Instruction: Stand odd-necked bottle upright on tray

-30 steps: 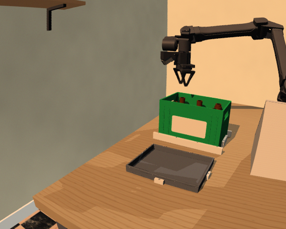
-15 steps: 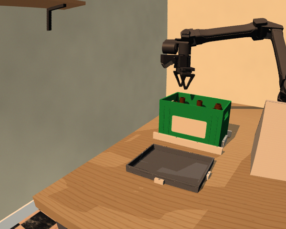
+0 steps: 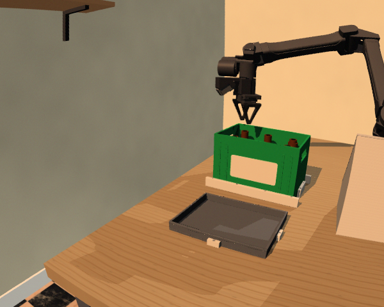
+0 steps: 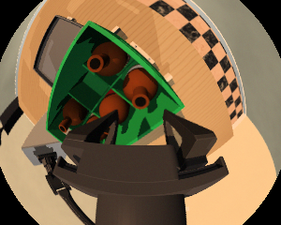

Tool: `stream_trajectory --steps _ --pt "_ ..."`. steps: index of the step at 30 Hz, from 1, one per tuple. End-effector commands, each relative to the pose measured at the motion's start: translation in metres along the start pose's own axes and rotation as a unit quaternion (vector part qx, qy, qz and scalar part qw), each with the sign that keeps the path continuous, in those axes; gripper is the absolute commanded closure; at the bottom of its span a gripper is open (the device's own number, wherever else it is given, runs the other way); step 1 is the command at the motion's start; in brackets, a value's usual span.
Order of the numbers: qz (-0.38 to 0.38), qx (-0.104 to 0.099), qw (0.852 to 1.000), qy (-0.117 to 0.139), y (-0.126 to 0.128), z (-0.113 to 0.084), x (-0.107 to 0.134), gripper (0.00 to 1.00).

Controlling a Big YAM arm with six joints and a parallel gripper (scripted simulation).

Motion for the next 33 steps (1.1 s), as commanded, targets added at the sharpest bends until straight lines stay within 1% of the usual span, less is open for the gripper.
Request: stream_trajectory --steps 1,7,33 --pt "-0.001 -0.005 1.0 0.008 -0.0038 0.0168 -0.002 0.39" --pt "-0.001 -0.005 1.0 0.008 -0.0039 0.0197 -0.002 0.39" --pt "-0.002 -0.006 1.0 0.009 -0.0037 0.0204 -0.0016 0.39"
Point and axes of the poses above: the point where the finger pads meet when closed, its own z axis out along the fingers, its own y axis across the jaws, x = y × z, the point moved 9 cm from there along -z, back along the fingers
